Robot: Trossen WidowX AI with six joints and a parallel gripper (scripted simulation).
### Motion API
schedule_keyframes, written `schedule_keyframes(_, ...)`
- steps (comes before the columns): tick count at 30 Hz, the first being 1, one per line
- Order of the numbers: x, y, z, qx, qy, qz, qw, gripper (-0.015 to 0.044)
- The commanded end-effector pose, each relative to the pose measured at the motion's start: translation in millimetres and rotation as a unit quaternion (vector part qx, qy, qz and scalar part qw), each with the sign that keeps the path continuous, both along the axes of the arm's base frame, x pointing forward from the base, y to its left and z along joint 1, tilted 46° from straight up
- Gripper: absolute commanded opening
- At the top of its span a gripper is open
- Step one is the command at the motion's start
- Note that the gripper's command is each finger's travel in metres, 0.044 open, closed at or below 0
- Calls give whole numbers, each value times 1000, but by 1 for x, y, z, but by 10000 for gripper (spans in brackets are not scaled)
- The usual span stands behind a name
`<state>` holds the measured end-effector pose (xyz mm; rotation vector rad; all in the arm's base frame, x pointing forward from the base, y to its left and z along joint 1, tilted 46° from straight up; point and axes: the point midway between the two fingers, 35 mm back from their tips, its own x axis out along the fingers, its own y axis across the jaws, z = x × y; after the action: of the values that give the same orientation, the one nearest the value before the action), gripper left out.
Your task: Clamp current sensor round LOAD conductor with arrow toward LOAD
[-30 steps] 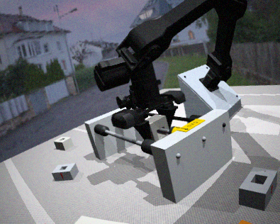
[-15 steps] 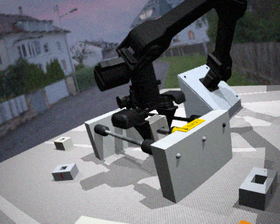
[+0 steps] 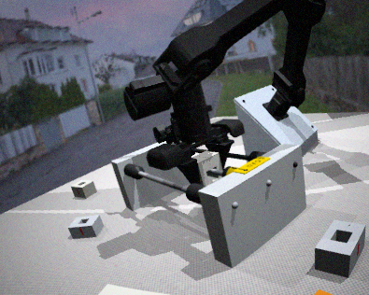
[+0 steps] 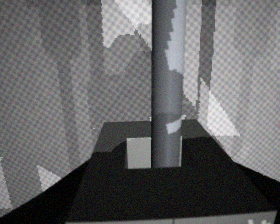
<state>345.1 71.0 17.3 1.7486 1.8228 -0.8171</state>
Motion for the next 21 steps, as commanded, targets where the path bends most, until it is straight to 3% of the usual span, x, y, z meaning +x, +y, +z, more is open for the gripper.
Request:
schedule_keyframes(1, 0, 0, 0, 0, 0, 0, 1000, 187)
schedule_keyframes(13, 0, 0, 0, 0, 0, 0, 1000, 107)
schedule_keyframes(17, 0, -2, 1, 2, 0, -3, 1000, 2)
schedule_keyframes(21, 0, -1, 0, 0, 1, -1, 1000, 0)
